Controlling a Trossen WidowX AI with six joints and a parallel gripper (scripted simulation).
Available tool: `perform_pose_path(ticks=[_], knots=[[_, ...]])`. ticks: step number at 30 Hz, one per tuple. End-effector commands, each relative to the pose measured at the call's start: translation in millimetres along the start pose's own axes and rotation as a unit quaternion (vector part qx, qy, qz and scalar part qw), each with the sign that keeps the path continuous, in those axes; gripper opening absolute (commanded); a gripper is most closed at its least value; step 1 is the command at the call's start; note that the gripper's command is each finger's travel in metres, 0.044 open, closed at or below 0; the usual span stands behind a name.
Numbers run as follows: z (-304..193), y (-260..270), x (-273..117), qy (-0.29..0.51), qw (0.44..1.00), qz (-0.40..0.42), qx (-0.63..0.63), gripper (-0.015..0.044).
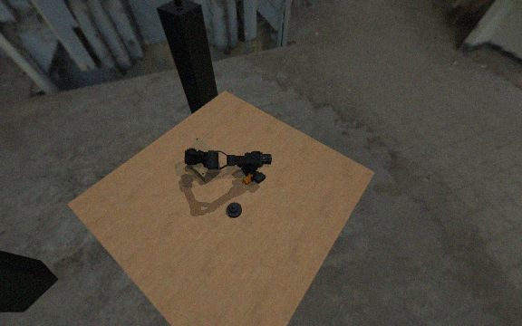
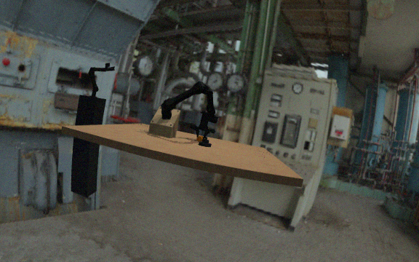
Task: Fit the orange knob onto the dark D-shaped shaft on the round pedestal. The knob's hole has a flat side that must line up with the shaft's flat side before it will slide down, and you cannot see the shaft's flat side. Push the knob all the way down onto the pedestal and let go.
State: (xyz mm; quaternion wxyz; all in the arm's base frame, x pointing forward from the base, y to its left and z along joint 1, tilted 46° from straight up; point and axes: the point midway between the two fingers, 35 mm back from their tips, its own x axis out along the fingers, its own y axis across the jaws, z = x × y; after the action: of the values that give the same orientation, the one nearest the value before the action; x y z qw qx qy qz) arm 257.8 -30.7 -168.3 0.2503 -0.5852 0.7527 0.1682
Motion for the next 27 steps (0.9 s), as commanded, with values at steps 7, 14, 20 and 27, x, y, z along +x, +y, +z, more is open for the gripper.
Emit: perform_pose_path(ticks=[7, 14, 20, 27], knots=[[-8.3, 0.0, -4.8, -0.075, 0.997, 0.002, 0.0, 0.018], [-15.5, 0.0, -7.5, -0.135, 0.991, 0.003, 0.0, 0.018], [-22.0, 0.0, -9.2, -0.186, 0.983, 0.003, -0.001, 0.018], [-29.8, 0.1, -10.2, -0.245, 0.97, 0.003, -0.001, 0.018]])
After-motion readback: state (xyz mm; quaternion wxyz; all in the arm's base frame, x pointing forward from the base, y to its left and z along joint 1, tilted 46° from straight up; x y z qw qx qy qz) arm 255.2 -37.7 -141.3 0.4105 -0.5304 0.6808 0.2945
